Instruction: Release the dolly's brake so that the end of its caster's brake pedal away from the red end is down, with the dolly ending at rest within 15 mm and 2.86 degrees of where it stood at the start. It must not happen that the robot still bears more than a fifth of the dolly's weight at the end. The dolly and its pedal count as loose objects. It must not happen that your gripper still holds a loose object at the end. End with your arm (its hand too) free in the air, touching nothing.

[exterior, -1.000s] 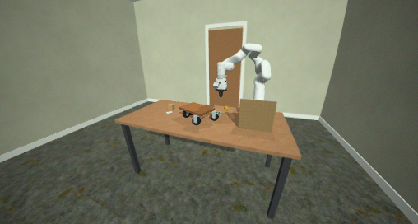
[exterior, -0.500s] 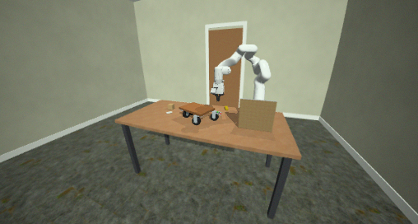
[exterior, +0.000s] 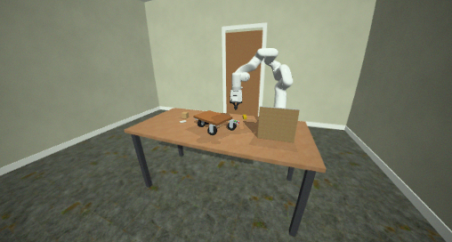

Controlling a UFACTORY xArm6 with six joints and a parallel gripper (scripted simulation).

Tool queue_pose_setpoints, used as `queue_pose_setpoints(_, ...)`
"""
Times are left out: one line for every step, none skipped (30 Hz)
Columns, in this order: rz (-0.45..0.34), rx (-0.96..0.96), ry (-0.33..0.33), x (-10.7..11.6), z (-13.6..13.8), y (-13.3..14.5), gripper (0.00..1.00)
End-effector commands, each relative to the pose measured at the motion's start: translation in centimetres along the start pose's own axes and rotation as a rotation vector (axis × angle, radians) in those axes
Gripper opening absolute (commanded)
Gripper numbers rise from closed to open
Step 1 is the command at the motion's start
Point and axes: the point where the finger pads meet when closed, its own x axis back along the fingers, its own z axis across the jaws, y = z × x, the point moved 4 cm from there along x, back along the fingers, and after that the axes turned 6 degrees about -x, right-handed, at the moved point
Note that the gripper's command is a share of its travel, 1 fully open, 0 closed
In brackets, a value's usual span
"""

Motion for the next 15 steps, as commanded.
queue_pose_setpoints(0.008,0.125,-0.003,0.0,0.2,0.0,0.00)
queue_pose_setpoints(0.008,0.185,-0.003,-0.1,0.2,0.0,0.00)
queue_pose_setpoints(0.008,0.247,-0.003,-0.2,0.2,0.0,0.00)
queue_pose_setpoints(0.008,0.313,-0.003,-0.3,0.2,0.0,0.00)
queue_pose_setpoints(0.008,0.382,-0.002,-0.3,0.2,0.0,0.00)
queue_pose_setpoints(0.008,0.441,-0.002,-0.4,0.2,0.0,0.00)
queue_pose_setpoints(0.008,0.493,-0.001,-0.5,0.2,0.0,0.00)
queue_pose_setpoints(0.007,0.550,0.000,-0.6,0.2,0.0,0.00)
queue_pose_setpoints(0.006,0.608,0.001,-0.7,0.2,0.0,0.00)
queue_pose_setpoints(0.004,0.666,0.002,-0.8,0.2,0.0,0.00)
queue_pose_setpoints(0.003,0.723,0.003,-0.9,0.2,0.0,0.00)
queue_pose_setpoints(0.002,0.779,0.004,-1.0,0.2,0.0,0.00)
queue_pose_setpoints(0.000,0.836,0.005,-1.1,0.2,0.0,0.00)
queue_pose_setpoints(-0.001,0.893,0.005,-1.2,0.2,0.0,0.00)
queue_pose_setpoints(-0.003,0.950,0.006,-1.3,0.2,0.0,0.00)
